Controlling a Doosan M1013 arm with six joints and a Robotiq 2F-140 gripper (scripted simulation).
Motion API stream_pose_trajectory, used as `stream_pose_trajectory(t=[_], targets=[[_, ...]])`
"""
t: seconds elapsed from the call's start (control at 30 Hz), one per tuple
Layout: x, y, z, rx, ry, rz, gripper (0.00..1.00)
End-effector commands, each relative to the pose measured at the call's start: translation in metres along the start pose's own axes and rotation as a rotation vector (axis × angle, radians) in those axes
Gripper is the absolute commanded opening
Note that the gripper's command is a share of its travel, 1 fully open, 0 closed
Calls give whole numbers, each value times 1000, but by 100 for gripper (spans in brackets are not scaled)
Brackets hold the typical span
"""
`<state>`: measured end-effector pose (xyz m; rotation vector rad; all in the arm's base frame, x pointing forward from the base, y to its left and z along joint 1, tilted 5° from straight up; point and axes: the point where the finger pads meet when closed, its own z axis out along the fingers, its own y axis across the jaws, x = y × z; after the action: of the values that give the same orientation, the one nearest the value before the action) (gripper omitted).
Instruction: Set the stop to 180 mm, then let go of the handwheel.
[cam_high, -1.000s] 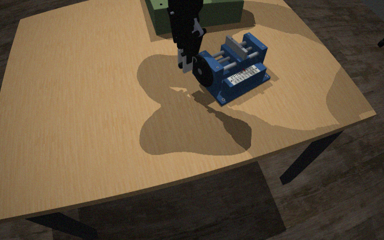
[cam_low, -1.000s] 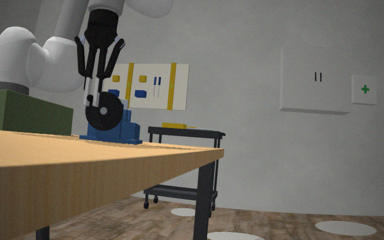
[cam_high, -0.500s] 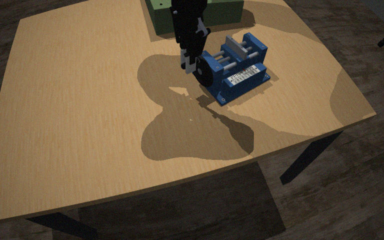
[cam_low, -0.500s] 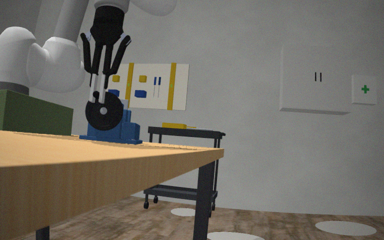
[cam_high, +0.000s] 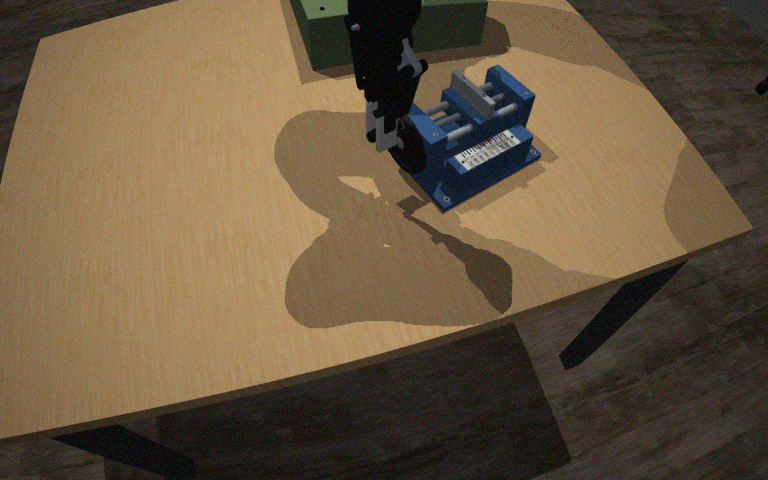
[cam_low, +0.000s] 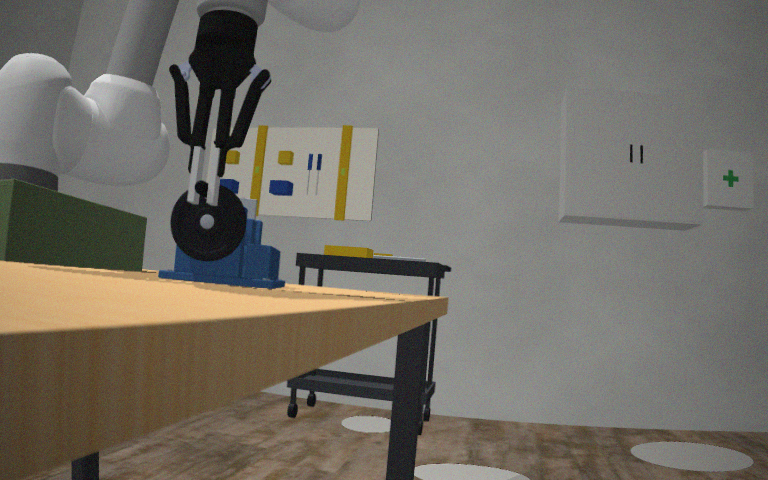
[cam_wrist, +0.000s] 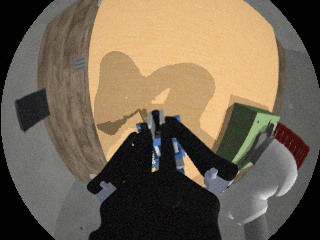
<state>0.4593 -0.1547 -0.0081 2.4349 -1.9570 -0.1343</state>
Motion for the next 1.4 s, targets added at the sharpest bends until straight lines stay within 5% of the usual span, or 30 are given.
stream_pose_trajectory(t=[0.0, 1.37], targets=[[0, -2, 0, 1, 0, 0, 4], [0, -9, 1, 1, 0, 0, 4]])
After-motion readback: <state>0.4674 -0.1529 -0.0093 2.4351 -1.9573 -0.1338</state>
